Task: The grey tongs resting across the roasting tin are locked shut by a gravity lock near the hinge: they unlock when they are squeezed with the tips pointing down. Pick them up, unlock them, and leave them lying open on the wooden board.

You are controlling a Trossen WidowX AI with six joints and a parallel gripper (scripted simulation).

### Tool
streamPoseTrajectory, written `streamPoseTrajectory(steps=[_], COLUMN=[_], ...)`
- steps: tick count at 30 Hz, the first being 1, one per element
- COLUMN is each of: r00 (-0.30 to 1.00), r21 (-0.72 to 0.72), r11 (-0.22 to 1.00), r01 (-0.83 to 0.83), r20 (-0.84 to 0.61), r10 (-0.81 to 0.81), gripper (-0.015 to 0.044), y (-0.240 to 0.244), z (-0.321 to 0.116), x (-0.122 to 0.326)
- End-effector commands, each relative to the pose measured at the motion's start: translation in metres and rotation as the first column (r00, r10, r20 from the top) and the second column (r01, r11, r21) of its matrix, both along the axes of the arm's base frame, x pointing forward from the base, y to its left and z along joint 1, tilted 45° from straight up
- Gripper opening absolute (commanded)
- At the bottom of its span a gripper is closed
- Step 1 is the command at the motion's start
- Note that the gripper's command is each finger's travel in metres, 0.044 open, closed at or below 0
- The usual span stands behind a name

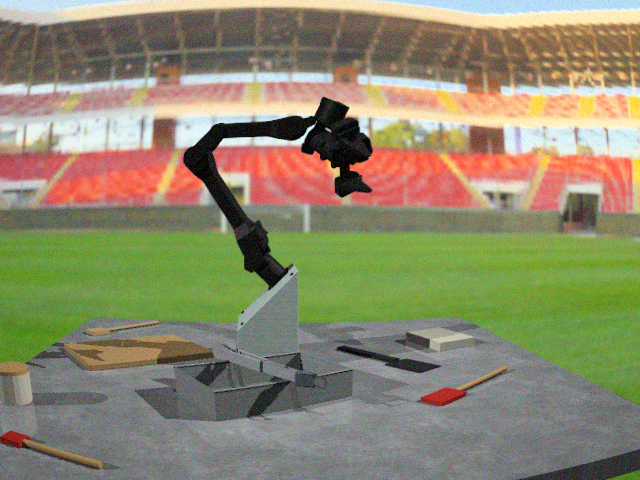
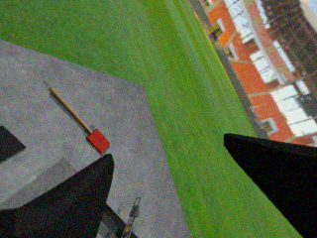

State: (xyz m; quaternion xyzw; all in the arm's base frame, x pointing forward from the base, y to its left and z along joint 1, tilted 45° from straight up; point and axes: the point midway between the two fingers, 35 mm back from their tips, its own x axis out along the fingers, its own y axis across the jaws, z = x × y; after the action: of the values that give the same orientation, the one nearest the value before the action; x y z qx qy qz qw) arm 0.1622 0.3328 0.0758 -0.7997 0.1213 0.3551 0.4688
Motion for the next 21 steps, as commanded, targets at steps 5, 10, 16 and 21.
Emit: streamPoseTrajectory(steps=[5, 10, 16, 21], r00=[0.915, 0.786, 0.581, 0.351], r21=[-0.022, -0.035, -0.089, -0.111], r11=[0.916, 0.788, 0.584, 0.354], r01=[0.401, 0.615, 0.807, 0.929], r20=[-0.04, -0.058, -0.057, -0.048], r10=[-0.401, -0.616, -0.812, -0.935], gripper=[0.044, 0.044, 0.044, 0.044], y=[-0.073, -0.132, -0.214, -0.285], z=[-0.02, -0.033, -0.047, -0.06], x=[0.106, 0.154, 0.192, 0.21])
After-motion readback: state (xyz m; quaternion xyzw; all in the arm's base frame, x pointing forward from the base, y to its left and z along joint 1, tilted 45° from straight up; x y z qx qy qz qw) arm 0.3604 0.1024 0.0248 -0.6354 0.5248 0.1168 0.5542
